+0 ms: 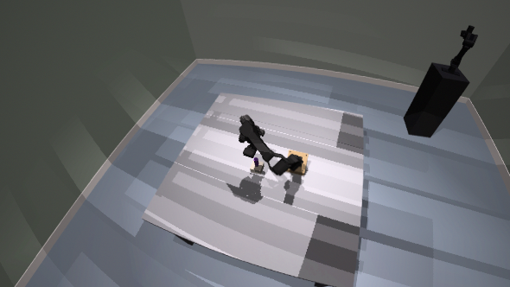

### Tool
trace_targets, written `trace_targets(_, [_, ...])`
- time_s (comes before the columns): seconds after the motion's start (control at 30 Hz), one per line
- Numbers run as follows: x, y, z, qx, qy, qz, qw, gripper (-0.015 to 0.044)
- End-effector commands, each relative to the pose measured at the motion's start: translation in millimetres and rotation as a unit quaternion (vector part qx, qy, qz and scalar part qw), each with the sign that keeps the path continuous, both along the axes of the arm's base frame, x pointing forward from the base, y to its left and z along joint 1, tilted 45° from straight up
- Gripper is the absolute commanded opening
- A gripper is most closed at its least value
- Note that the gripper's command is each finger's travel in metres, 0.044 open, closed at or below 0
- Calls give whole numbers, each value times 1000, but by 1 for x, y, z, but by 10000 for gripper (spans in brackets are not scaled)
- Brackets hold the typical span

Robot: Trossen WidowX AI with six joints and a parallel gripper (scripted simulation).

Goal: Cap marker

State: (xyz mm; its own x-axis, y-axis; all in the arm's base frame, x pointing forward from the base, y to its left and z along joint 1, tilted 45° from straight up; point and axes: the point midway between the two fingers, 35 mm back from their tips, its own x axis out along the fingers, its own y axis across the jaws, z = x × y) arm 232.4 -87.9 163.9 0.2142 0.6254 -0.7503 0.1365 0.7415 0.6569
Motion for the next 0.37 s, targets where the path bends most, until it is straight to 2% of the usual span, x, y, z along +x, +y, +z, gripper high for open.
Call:
trace_targets(0.0, [-1, -1, 1, -2, -1, 2, 1000, 210])
trace_targets(0.27, [-1, -1, 1, -2, -1, 2, 1000, 420])
trace_targets(0.33, [-1, -1, 1, -2, -1, 2, 1000, 440])
